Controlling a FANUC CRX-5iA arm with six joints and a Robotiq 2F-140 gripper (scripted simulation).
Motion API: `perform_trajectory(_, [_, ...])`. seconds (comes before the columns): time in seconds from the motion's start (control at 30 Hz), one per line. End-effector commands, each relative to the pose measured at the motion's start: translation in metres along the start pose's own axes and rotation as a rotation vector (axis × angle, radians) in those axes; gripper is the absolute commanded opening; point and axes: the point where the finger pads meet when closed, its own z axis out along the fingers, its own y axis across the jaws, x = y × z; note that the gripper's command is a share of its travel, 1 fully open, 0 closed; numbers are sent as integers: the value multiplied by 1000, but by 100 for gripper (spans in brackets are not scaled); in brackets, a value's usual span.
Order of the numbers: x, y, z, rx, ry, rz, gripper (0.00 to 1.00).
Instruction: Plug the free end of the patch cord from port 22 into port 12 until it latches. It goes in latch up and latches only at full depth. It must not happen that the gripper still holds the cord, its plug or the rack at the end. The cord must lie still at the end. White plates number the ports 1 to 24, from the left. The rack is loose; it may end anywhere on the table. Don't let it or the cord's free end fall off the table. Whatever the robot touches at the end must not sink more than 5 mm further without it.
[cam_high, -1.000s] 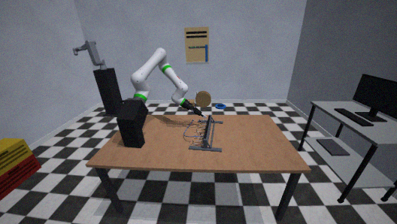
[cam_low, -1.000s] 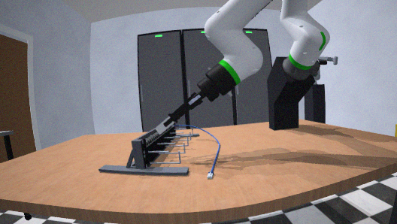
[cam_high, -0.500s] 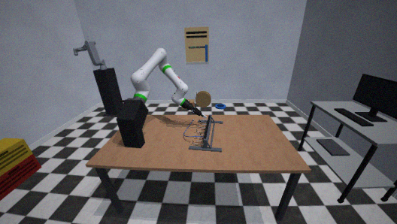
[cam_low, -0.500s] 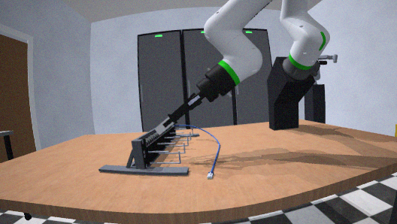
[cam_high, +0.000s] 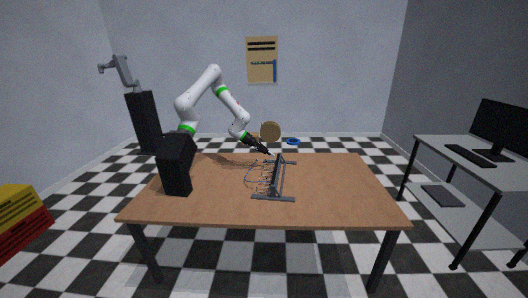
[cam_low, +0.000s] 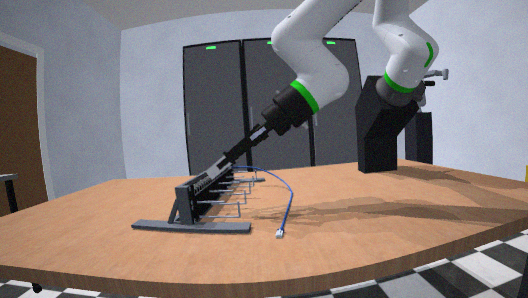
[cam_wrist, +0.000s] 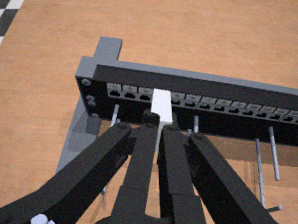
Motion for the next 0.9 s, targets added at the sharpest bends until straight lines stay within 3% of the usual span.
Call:
perform_trajectory(0.0, [0, 0, 0, 0, 0, 0, 0])
perform_trajectory(0.57, [0, 0, -2, 0, 0, 0, 0])
perform_trajectory(0.8, [0, 0, -21, 0, 0, 0, 0])
perform_trajectory(0.87, [0, 0, -35, 0, 0, 0, 0])
